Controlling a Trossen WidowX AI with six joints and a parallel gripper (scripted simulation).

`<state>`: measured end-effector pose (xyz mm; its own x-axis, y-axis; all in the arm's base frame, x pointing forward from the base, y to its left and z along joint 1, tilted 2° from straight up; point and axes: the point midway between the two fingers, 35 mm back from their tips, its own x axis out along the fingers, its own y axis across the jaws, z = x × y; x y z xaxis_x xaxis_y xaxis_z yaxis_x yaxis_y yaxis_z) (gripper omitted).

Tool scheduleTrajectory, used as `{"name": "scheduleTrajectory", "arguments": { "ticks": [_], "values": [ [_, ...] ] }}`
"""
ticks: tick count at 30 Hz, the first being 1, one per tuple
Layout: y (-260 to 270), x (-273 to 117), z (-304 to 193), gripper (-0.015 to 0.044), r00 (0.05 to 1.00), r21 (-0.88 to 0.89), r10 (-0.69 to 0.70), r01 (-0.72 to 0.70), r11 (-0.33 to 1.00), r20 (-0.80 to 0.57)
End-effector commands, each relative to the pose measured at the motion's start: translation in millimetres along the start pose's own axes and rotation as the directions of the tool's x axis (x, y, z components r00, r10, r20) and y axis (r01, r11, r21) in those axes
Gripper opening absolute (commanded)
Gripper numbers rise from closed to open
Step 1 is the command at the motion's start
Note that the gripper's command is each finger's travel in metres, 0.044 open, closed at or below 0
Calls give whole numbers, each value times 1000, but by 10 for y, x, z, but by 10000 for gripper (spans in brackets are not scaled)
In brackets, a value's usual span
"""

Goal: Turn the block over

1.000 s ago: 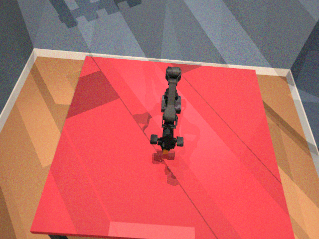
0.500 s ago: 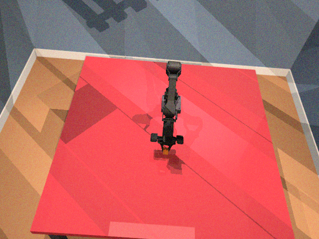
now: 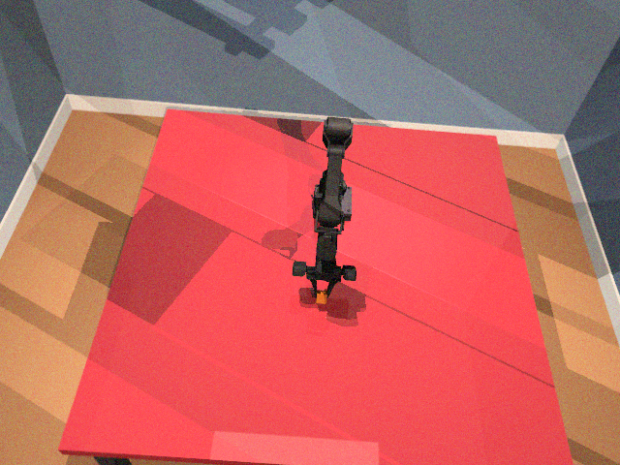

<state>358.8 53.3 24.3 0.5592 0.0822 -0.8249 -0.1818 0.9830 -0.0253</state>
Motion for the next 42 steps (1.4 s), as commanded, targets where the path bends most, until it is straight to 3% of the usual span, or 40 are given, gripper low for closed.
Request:
{"name": "scheduleTrajectory", "arguments": {
  "ticks": [1,27,42],
  "values": [
    [7,97,-38,0,998,-3,6,-6,1000,57],
    [8,134,-205,0,906,-6,7,-5,1000,424],
    [9,101,-200,0,890,-6,7,-5,1000,456]
  ]
}}
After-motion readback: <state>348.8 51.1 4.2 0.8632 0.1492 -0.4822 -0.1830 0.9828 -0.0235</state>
